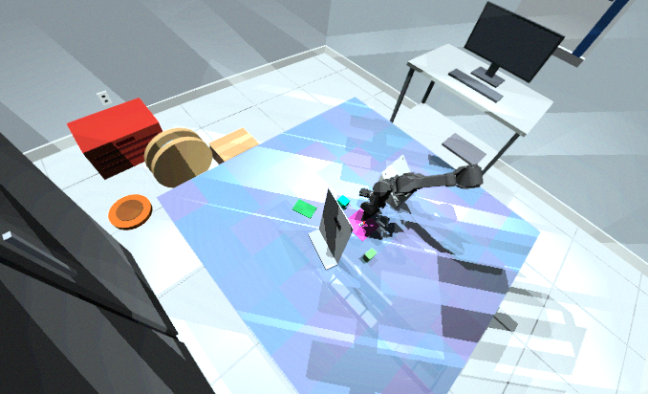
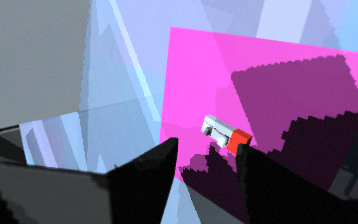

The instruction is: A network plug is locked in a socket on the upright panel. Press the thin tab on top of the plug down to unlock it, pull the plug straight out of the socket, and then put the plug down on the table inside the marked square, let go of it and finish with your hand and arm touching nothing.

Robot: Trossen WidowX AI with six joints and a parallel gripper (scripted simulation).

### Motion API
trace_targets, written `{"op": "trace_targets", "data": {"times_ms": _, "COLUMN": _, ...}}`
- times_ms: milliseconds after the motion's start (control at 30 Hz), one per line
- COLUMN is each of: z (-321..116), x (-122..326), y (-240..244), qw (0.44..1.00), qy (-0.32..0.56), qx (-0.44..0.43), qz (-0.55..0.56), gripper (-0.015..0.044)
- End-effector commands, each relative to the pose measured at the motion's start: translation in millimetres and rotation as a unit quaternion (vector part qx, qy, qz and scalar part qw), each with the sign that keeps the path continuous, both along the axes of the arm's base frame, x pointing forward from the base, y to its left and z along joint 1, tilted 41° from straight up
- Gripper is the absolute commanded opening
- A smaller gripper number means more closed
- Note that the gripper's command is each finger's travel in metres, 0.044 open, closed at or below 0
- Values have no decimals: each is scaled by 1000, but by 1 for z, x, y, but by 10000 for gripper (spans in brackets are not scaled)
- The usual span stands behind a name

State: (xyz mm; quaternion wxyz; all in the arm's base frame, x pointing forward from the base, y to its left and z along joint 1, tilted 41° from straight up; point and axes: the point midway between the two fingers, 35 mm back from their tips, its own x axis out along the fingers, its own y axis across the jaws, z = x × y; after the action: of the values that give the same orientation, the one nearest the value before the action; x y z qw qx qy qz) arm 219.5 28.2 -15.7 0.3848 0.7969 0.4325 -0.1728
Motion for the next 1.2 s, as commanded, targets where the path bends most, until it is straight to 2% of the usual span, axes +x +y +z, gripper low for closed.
{"op": "trace_targets", "data": {"times_ms": 0, "z": 3, "x": 0, "y": -2, "qw": 1000, "qy": -4, "qx": 0, "qz": 2, "gripper": 156}}
{"op": "trace_targets", "data": {"times_ms": 1167, "z": 19, "x": -3, "y": -23, "qw": 1000, "qy": 0, "qx": -5, "qz": 2, "gripper": 156}}
